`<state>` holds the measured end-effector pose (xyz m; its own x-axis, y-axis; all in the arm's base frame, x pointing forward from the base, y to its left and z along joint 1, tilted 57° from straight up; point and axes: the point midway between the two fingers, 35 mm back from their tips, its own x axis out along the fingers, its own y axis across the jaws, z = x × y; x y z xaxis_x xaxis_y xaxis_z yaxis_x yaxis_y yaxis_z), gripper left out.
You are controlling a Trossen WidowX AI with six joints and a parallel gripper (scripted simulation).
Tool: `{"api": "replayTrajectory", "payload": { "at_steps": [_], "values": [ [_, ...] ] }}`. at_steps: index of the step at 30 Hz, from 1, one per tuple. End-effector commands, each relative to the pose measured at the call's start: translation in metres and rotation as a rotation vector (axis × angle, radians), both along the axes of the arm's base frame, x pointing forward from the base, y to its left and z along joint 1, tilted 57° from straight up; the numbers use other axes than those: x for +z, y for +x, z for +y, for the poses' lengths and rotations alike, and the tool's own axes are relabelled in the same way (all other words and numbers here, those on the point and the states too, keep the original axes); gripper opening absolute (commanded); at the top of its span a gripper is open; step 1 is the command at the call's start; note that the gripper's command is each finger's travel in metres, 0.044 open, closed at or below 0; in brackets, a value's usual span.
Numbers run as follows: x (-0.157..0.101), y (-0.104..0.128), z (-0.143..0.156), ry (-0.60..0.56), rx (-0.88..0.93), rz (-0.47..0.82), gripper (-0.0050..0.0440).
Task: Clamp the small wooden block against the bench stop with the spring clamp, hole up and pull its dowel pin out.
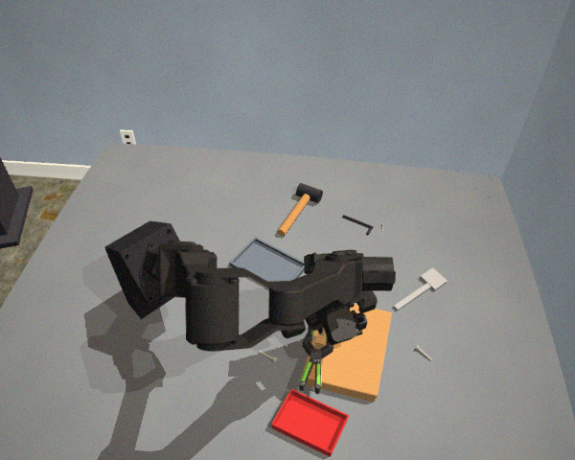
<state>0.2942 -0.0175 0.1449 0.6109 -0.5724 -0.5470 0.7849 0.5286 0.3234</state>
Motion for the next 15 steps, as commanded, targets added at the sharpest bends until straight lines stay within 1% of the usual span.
{"api": "replayTrajectory", "payload": {
  "at_steps": [1, 7, 11, 15],
  "values": [
    [0.0009, -0.0013, 0.001, 0.03, -0.027, -0.03, 0.0],
    [0.001, -0.0014, 0.0011, 0.115, -0.103, -0.11, 0.0],
    [0.001, -0.0014, 0.0011, 0.132, -0.118, -0.125, 0.0],
    [0.0011, -0.0015, 0.0012, 0.205, -0.183, -0.193, 0.0]
  ]
}}
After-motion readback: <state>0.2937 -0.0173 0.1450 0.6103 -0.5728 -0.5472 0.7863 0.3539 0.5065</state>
